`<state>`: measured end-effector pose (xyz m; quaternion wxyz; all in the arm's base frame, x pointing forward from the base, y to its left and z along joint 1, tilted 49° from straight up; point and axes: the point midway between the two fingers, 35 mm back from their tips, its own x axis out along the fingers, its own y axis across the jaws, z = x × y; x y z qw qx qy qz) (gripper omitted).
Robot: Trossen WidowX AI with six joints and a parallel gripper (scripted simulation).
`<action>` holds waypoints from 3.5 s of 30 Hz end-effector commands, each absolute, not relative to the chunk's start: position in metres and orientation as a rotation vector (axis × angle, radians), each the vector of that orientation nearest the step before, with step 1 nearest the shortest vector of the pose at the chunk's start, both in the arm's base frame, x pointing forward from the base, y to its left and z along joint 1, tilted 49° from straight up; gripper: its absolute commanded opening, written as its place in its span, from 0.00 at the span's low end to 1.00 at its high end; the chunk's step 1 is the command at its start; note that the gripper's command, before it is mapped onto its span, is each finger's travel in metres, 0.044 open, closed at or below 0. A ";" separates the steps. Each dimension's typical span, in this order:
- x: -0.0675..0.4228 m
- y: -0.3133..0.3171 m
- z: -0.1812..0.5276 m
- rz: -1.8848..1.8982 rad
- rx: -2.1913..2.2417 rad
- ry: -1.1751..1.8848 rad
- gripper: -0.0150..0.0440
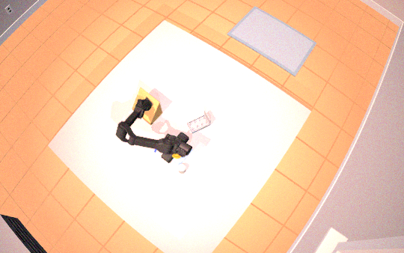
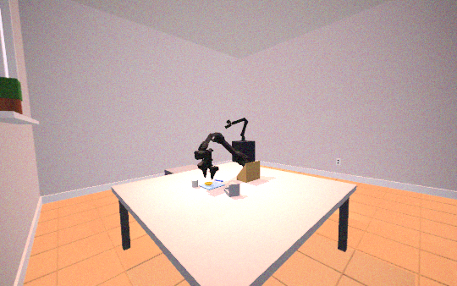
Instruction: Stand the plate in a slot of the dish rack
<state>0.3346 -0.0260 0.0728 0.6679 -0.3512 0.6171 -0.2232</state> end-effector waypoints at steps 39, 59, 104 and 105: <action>0.341 -0.062 0.042 -0.507 -0.804 1.394 0.82; 0.345 -0.026 0.066 -0.483 -0.806 1.398 0.25; 0.265 0.136 0.072 -0.682 -0.538 1.284 0.25; 0.257 0.140 0.066 -0.704 -0.512 1.272 0.25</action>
